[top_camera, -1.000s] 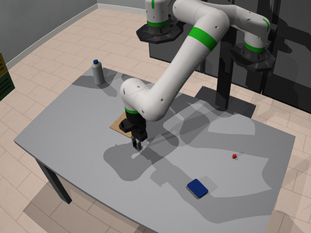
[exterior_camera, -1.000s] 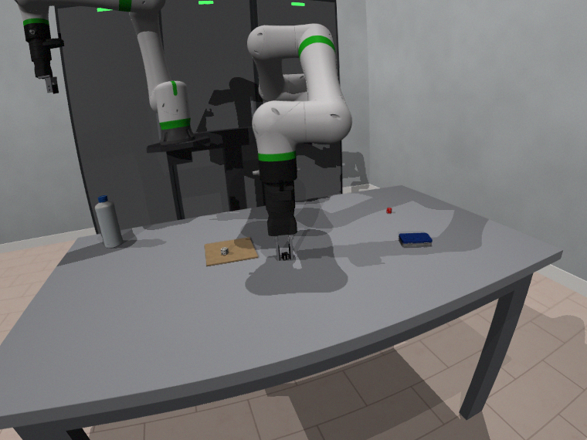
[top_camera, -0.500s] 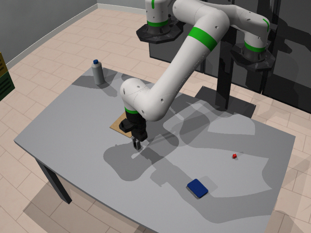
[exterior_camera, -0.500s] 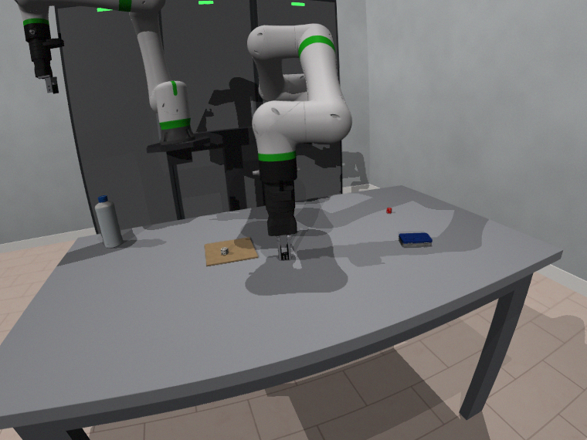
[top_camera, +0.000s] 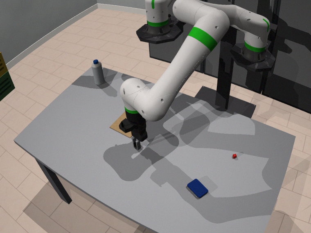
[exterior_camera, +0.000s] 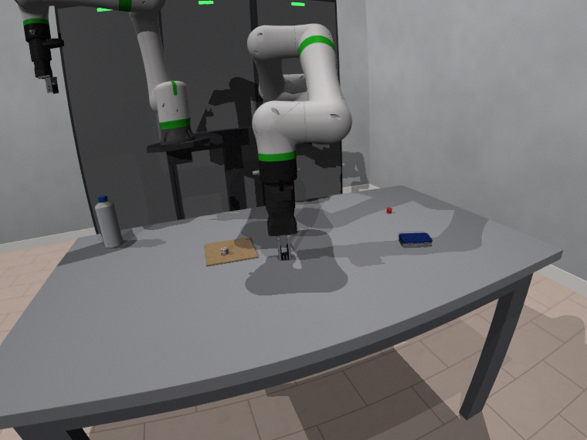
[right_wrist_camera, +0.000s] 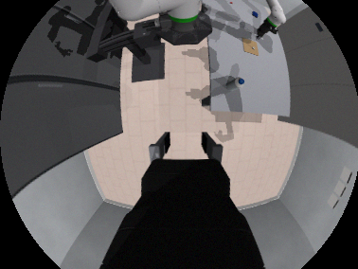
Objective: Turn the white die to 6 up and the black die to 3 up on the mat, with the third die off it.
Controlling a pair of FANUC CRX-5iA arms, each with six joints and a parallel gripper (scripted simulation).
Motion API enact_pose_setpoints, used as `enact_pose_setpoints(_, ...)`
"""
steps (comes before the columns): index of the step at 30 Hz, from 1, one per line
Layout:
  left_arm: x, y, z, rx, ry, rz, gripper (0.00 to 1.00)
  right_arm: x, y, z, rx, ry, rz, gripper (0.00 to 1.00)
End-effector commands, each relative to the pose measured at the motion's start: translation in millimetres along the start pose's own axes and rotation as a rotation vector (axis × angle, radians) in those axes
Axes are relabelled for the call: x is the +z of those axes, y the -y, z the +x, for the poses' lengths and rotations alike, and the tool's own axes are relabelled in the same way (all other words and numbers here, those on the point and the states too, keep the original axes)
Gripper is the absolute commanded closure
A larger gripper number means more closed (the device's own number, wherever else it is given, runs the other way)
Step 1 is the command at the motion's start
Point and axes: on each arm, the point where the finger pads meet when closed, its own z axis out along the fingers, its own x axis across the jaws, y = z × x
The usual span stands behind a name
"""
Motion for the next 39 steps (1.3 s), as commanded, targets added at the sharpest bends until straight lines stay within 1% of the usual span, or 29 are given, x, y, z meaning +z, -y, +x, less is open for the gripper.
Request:
enact_pose_setpoints(1, -2, 1, 0, 0.000, -0.001, 0.003, 0.66, -1, 0, 0, 0.000, 0.000, -0.002, 0.00)
enact_pose_setpoints(7, -5, 1, 0, 0.000, -0.001, 0.003, 0.66, -1, 0, 0, 0.000, 0.000, -0.002, 0.00)
enact_pose_setpoints(10, -16, 1, 0, 0.000, -0.001, 0.003, 0.66, -1, 0, 0, 0.000, 0.000, -0.002, 0.00)
enact_pose_setpoints(13, -34, 1, 0, 0.000, -0.001, 0.003, 0.66, -1, 0, 0, 0.000, 0.000, -0.002, 0.00)
enact_pose_setpoints(15, -34, 1, 0, 0.000, -0.001, 0.003, 0.66, -1, 0, 0, 0.000, 0.000, -0.002, 0.00)
enact_pose_setpoints(21, -79, 1, 0, 0.000, -0.001, 0.003, 0.66, -1, 0, 0, 0.000, 0.000, -0.002, 0.00)
enact_pose_setpoints(25, -98, 1, 0, 0.000, -0.001, 0.003, 0.66, -1, 0, 0, 0.000, 0.000, -0.002, 0.00)
enact_pose_setpoints(28, -102, 1, 0, 0.000, -0.001, 0.003, 0.66, -1, 0, 0, 0.000, 0.000, -0.002, 0.00)
enact_pose_setpoints(37, -102, 1, 0, 0.000, -0.001, 0.003, 0.66, -1, 0, 0, 0.000, 0.000, -0.002, 0.00)
enact_pose_setpoints(38, -102, 0, 2, 0.005, -0.001, 0.003, 0.66, -1, 0, 0, 0.000, 0.000, -0.002, 0.00)
enact_pose_setpoints(39, -102, -5, 12, 0.038, -0.001, 0.003, 0.66, -1, 0, 0, 0.000, 0.000, -0.002, 0.00)
